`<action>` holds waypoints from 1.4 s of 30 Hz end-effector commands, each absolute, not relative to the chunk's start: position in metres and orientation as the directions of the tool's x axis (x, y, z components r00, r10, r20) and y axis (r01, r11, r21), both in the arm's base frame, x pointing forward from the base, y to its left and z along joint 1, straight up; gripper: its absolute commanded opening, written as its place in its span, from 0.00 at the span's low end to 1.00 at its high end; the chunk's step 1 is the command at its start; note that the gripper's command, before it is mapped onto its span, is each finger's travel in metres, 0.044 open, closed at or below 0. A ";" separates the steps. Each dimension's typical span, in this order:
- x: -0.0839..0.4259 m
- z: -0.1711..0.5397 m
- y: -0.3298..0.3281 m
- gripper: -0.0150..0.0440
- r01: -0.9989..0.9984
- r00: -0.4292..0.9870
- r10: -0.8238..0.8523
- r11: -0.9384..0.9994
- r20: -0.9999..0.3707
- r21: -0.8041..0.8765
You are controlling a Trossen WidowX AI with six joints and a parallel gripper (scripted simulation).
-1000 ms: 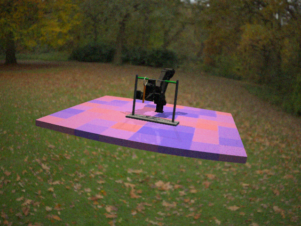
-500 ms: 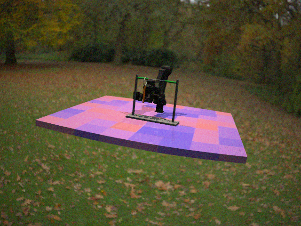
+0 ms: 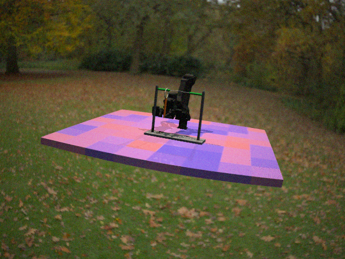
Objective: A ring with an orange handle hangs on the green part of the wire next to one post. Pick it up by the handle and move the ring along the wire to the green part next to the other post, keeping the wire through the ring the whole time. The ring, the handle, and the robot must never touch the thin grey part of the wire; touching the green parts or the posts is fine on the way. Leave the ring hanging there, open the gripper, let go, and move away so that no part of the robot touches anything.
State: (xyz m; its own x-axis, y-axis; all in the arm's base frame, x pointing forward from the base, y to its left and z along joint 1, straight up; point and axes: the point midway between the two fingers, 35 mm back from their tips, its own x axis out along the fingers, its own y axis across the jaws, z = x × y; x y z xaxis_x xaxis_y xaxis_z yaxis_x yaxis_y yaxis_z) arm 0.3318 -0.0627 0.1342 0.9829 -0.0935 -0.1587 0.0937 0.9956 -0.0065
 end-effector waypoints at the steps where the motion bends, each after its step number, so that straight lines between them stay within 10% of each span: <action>1: 0.332 0.134 -0.063 0.53 0.097 0.983 -0.097 0.995 -0.157 -0.003; 11: 0.332 0.134 -0.063 0.53 0.097 0.983 -0.097 0.995 -0.157 -0.003; 23: 0.332 0.134 -0.063 0.00 0.093 0.983 -0.093 0.996 -0.159 -0.006; 42: 0.332 0.151 -0.064 0.00 0.092 0.983 -0.091 0.996 -0.158 -0.005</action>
State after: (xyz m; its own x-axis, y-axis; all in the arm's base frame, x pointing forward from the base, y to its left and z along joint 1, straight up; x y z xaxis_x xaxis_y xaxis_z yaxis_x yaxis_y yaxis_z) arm 0.3317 -0.0634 0.1418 0.9817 -0.0938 -0.1658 0.0944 0.9955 -0.0048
